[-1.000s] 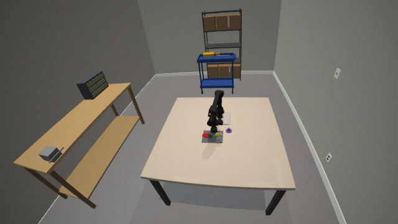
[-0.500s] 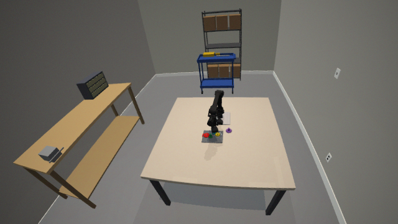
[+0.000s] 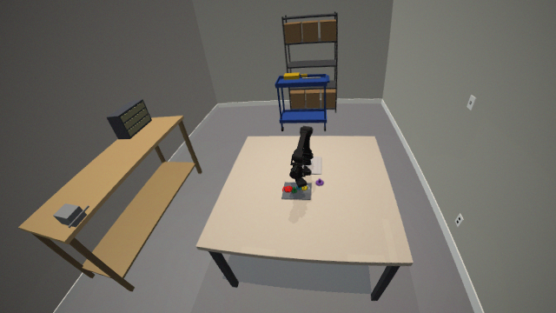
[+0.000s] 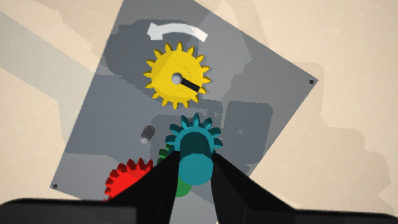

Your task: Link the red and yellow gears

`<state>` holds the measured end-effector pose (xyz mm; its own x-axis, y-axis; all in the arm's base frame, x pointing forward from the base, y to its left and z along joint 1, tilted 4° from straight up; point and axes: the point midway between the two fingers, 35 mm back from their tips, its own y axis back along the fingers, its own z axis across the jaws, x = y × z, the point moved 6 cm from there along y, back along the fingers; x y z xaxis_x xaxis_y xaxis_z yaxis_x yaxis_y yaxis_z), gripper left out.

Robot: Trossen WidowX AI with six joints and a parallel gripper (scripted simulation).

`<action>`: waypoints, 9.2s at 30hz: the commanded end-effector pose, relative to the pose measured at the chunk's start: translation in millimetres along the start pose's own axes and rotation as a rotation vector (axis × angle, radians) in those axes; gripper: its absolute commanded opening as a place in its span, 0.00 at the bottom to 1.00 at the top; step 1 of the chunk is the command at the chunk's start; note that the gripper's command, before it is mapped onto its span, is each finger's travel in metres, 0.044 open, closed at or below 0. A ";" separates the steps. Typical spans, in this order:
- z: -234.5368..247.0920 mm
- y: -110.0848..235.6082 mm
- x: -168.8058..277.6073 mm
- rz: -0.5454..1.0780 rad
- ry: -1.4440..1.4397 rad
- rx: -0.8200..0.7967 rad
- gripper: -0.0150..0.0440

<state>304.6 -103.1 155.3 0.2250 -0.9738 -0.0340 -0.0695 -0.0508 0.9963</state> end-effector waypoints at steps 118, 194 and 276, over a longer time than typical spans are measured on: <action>3.4 63.0 -2.5 -0.004 -0.219 -0.008 1.00; 1.7 108.8 -300.2 -0.030 -0.220 -0.009 1.00; 1.7 108.8 -300.2 -0.030 -0.220 -0.009 1.00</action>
<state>228.2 183.6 273.2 0.0134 -0.9967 -0.0798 -0.0562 -0.0804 0.9952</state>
